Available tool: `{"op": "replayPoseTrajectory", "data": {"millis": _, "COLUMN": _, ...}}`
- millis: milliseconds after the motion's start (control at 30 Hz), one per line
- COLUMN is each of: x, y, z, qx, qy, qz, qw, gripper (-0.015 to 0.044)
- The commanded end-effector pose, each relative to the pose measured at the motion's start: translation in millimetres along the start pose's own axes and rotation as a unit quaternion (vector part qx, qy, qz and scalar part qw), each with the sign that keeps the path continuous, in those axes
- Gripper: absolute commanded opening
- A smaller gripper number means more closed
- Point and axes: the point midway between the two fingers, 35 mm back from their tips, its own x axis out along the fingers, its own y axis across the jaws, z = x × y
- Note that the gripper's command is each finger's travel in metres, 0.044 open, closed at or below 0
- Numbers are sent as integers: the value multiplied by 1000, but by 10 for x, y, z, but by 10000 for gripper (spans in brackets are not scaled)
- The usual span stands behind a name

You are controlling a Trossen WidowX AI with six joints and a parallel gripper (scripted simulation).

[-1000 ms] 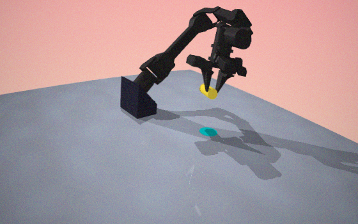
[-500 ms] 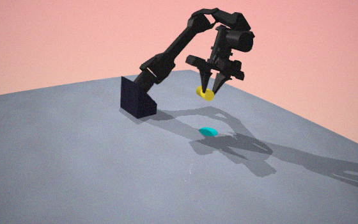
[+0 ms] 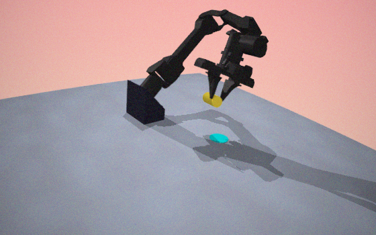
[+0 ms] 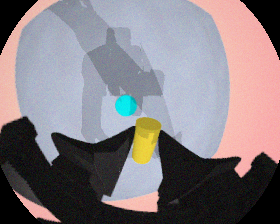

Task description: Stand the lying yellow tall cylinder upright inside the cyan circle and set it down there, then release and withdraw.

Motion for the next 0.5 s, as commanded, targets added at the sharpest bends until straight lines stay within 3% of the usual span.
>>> {"op": "replayPoseTrajectory", "data": {"millis": 0, "x": 12, "y": -15, "z": -28, "qx": 0, "qy": -11, "qz": -12, "qw": 1000, "gripper": 105}}
{"op": "replayPoseTrajectory", "data": {"millis": 467, "x": 62, "y": -39, "z": -52, "qx": -4, "qy": -39, "qz": -46, "qw": 998, "gripper": 105}}
